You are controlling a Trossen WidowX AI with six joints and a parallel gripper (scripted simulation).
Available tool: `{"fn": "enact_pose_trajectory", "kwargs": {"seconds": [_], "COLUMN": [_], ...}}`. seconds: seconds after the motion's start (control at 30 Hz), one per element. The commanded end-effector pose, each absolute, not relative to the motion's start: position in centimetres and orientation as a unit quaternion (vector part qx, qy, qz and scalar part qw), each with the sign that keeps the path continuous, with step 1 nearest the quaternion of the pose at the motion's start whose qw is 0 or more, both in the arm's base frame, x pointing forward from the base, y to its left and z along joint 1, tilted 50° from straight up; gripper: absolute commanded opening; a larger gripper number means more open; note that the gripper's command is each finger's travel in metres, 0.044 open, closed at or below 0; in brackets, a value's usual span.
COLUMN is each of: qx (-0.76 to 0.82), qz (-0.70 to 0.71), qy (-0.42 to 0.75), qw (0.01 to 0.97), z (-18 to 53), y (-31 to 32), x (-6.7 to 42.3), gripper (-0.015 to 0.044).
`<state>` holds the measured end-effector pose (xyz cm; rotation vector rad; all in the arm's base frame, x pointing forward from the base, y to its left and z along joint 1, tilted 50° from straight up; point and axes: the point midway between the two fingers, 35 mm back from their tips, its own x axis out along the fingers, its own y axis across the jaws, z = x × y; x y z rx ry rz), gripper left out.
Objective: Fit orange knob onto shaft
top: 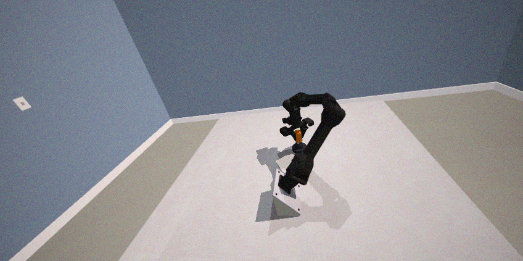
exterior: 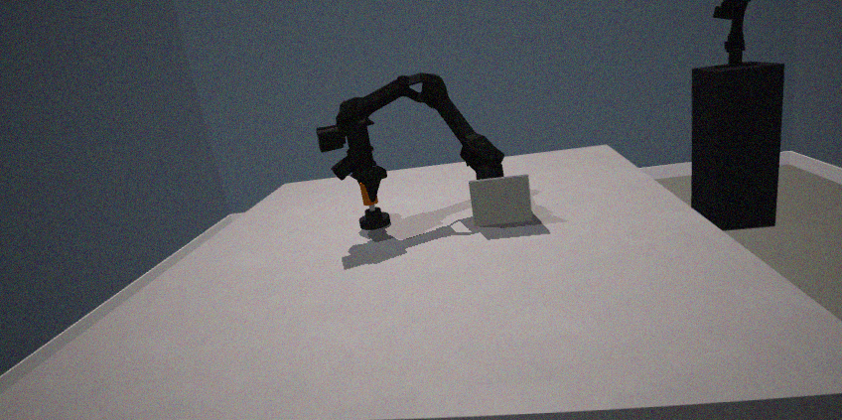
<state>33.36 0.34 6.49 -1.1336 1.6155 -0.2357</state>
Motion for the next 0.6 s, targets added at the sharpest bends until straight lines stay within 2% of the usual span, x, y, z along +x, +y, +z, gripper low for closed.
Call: {"fn": "enact_pose_trajectory", "kwargs": {"seconds": [0.0,0.57], "qx": [-0.483,-0.483], "qz": [-0.094,-0.094], "qy": [0.679,0.679], "qw": [0.545,0.545], "z": [6.59,6.29], "y": [0.66,0.72], "x": [33.60,33.09], "gripper": [0.0000,0.0000]}}
